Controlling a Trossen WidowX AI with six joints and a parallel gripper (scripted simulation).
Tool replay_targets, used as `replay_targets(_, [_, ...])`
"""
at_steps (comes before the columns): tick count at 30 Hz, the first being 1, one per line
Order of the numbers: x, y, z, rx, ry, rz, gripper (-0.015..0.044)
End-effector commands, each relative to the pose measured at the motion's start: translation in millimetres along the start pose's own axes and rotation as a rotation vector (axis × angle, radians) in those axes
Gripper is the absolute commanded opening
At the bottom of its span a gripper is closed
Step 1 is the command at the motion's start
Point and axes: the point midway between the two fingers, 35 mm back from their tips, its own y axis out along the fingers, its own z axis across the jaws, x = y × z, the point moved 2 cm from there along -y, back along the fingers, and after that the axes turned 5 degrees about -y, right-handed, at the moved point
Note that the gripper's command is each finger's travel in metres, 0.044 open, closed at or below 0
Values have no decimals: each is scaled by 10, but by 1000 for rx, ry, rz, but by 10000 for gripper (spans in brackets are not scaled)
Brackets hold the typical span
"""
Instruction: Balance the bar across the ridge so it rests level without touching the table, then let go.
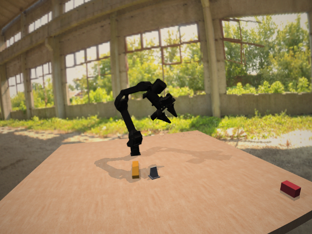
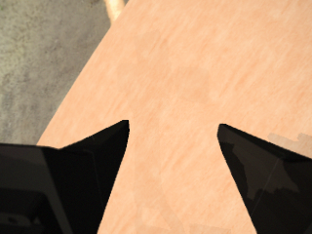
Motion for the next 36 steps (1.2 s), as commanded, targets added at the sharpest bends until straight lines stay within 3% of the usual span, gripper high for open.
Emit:
replay_targets(1, [-13, 72, -236, -70, 42, 27, 315])
replay_targets(36, [-667, 150, -1923, -474, 432, 309, 315])
